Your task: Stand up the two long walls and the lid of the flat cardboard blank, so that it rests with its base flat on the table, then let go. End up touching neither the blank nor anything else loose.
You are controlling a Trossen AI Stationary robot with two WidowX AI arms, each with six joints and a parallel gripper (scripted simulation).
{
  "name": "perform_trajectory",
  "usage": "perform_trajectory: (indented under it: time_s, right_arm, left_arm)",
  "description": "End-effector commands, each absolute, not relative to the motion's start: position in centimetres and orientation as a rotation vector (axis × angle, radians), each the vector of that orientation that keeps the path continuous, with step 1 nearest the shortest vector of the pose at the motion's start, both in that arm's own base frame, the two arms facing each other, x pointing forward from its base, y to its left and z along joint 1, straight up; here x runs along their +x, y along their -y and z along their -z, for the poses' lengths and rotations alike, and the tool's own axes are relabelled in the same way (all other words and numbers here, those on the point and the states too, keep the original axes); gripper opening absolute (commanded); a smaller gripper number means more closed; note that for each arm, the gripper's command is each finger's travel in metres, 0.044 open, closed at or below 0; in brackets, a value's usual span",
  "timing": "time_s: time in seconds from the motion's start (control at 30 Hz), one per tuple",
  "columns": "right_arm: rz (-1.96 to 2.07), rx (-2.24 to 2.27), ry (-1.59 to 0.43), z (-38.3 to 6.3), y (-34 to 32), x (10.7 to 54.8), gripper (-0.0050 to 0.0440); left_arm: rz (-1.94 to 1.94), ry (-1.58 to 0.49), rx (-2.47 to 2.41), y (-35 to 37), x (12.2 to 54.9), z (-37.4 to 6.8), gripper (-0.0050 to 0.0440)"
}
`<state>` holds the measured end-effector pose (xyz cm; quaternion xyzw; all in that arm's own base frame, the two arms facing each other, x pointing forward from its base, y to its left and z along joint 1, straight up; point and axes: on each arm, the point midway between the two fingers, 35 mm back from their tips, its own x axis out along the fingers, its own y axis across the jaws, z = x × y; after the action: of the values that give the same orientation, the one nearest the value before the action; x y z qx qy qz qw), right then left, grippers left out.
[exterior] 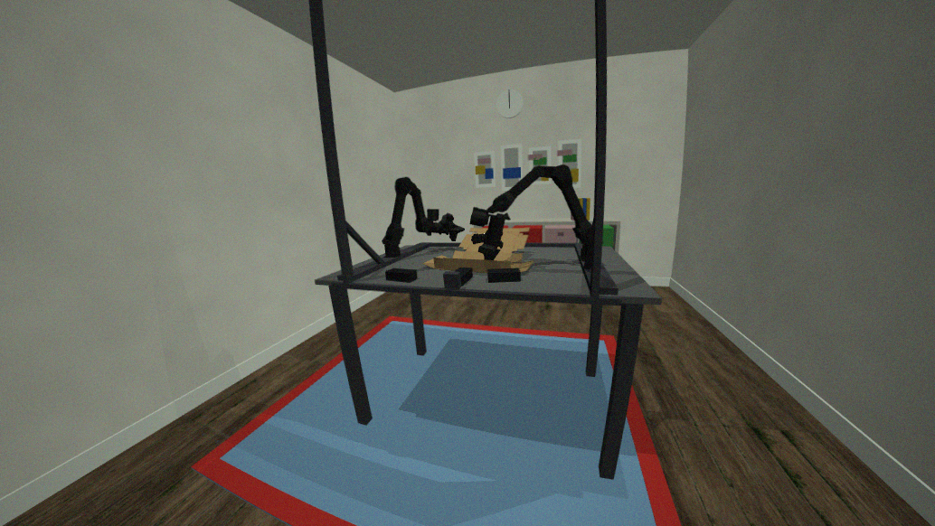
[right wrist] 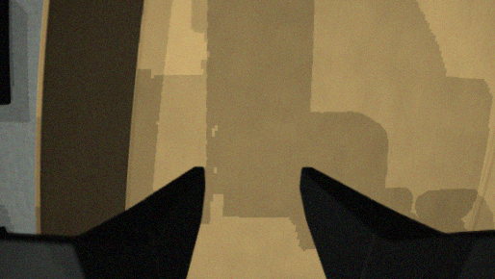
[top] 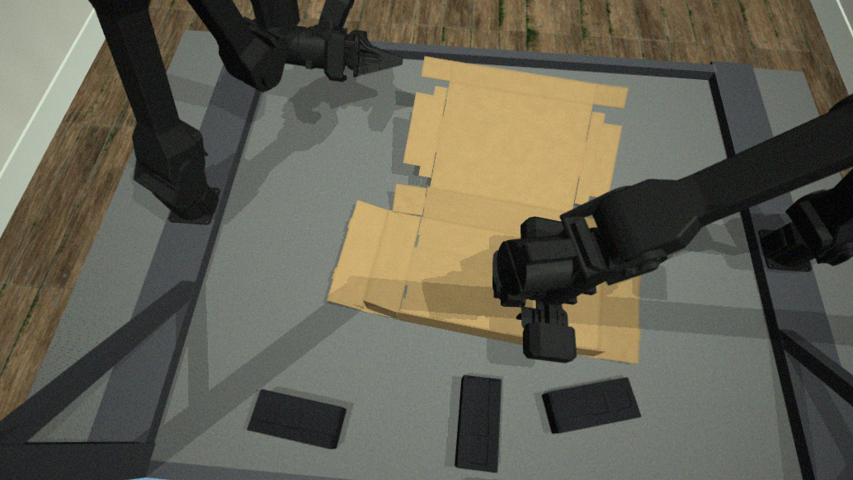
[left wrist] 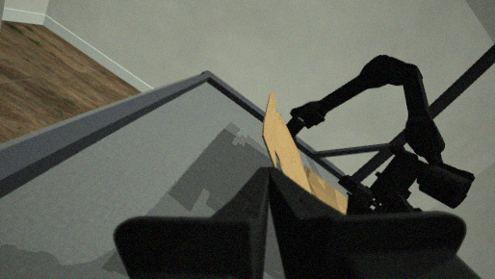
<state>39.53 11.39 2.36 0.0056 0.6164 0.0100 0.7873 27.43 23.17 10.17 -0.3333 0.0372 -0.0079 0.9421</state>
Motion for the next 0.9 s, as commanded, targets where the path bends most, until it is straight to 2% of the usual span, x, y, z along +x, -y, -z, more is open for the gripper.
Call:
perform_trajectory:
  time_s: [0.0,0.87]
  right_arm:
    - [-0.026,0.020,-1.314,-2.3,-11.5,39.7,0.0196]
    - [-0.023,0.011,-1.332,2.7,-10.2,35.9,0.0196]
  left_arm:
    - [0.015,-0.068,-0.667,-23.3,27.5,-10.6,0.0000]
    - [0.015,-0.068,-0.667,-23.3,27.5,-10.6,0.0000]
